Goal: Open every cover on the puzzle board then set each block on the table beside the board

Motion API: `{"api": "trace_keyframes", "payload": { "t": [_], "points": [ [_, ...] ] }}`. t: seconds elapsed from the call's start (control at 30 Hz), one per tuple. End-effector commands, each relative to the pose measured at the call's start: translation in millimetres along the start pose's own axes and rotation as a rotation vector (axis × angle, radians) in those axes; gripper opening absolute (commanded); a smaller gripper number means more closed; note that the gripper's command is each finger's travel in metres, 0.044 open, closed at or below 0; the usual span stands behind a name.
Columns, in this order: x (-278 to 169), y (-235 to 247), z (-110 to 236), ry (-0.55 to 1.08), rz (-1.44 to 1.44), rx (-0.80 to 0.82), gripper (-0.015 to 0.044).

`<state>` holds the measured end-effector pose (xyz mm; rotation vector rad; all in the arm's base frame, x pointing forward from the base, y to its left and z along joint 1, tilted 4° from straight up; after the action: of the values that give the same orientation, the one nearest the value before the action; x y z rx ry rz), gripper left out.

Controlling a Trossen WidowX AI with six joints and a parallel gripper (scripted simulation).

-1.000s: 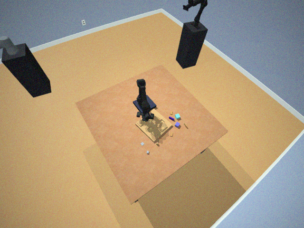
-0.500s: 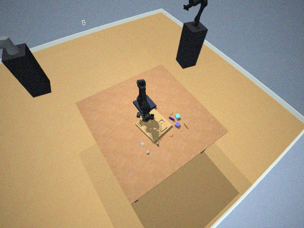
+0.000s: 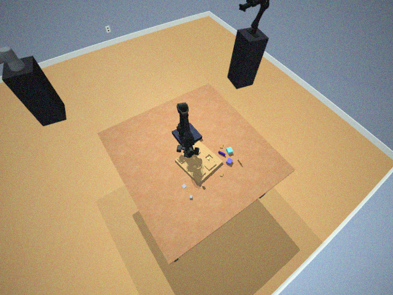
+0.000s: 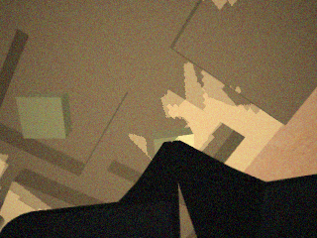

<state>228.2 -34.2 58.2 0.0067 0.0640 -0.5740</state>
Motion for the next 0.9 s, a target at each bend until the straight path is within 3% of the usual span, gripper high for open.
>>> {"api": "trace_keyframes", "payload": {
  "t": [0.0, 0.87],
  "points": [
    [1.5, 0.2, -1.0, -0.005, 0.001, -0.002, 0.0],
    [-1.0, -0.3, 5.2, -0.002, -0.016, -0.001, 0.0]
  ]
}}
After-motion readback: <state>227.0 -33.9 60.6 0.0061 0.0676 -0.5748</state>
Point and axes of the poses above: the point midway between the two fingers, 35 mm back from their tips, its own z axis back along the fingers, its own y axis across the jaws, x = y × z, the point moved 5 cm from there along z, back along the fingers, and after that the axes turned 1 degree about -z, right-handed, at the moved point
